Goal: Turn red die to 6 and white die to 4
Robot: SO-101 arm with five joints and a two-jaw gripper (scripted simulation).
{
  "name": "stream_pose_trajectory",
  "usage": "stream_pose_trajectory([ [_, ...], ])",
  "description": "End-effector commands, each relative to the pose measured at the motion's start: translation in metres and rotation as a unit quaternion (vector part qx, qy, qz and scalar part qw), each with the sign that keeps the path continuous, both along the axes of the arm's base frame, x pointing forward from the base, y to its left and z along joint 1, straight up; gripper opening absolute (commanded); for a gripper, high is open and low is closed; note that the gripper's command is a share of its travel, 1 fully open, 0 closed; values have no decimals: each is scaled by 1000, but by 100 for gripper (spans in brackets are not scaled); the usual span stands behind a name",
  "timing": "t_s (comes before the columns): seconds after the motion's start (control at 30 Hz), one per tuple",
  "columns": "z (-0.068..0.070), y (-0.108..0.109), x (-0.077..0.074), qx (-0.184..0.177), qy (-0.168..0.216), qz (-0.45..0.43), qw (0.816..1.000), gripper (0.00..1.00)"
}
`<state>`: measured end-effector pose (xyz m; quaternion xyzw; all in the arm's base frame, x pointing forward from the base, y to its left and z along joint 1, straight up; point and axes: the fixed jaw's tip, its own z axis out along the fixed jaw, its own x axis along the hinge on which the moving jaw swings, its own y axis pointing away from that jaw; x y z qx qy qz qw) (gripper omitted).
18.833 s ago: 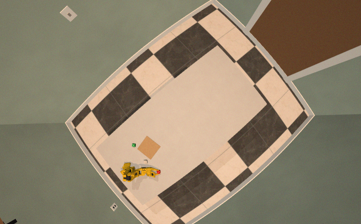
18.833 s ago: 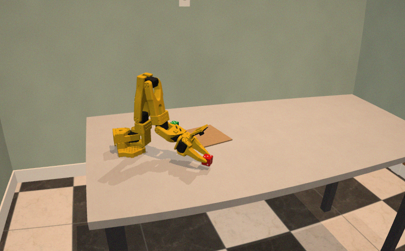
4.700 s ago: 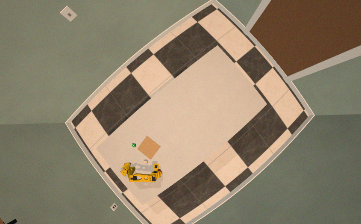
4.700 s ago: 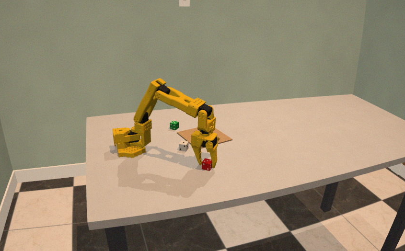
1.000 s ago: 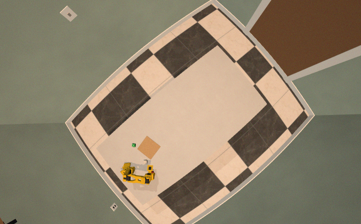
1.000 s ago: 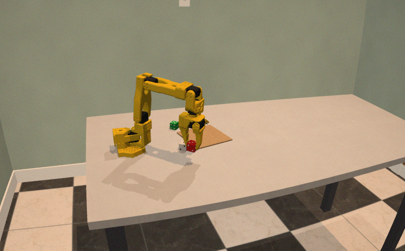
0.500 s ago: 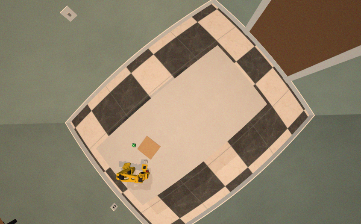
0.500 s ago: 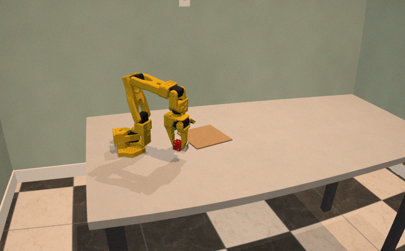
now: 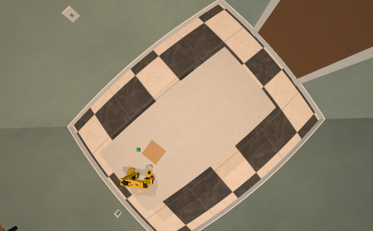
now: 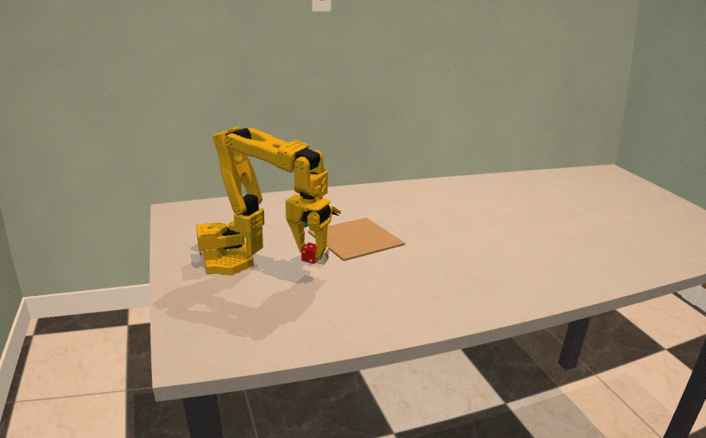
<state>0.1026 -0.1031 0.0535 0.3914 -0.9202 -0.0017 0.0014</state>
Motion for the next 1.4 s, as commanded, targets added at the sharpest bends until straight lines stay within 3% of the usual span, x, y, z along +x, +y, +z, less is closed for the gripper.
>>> stream_pose_trajectory([
  [0.0, 3, -1, 1, -15, -17, -17, 1000, 0],
  [1.37, -6, -2, 1, -15, -17, -17, 1000, 0],
])
